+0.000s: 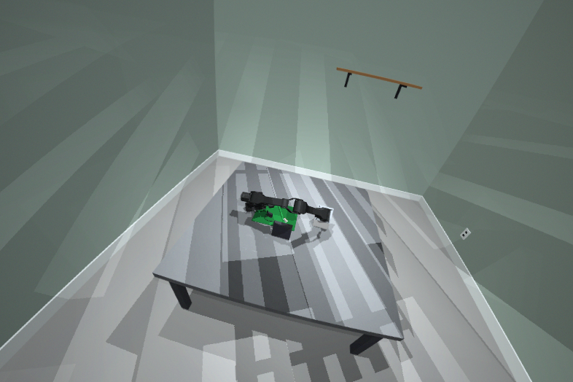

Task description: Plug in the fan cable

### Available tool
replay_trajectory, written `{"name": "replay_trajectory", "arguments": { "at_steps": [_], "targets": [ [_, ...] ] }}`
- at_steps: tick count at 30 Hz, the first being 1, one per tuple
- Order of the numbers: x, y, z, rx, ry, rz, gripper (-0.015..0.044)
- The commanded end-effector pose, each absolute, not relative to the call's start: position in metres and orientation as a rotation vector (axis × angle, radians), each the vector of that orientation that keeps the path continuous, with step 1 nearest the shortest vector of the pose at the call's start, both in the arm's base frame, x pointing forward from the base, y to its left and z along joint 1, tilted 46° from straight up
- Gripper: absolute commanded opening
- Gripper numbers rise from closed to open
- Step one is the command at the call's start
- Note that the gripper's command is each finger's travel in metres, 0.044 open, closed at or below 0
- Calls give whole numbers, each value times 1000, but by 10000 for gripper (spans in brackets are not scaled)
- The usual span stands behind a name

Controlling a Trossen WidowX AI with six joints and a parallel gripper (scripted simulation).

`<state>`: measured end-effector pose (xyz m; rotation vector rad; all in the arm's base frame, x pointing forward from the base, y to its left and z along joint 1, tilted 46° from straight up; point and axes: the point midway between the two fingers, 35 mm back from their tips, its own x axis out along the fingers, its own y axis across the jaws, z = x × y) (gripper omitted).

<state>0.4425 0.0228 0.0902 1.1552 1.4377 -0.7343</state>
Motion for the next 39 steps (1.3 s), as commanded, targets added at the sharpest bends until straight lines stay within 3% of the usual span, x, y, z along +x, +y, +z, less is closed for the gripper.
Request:
{"name": "replay_trajectory", "arguments": {
  "at_steps": [1, 39],
  "targets": [
    [440, 26, 85, 1119, 1406, -780, 0],
    [442, 36, 97, 921, 921, -1007, 0]
  ]
}}
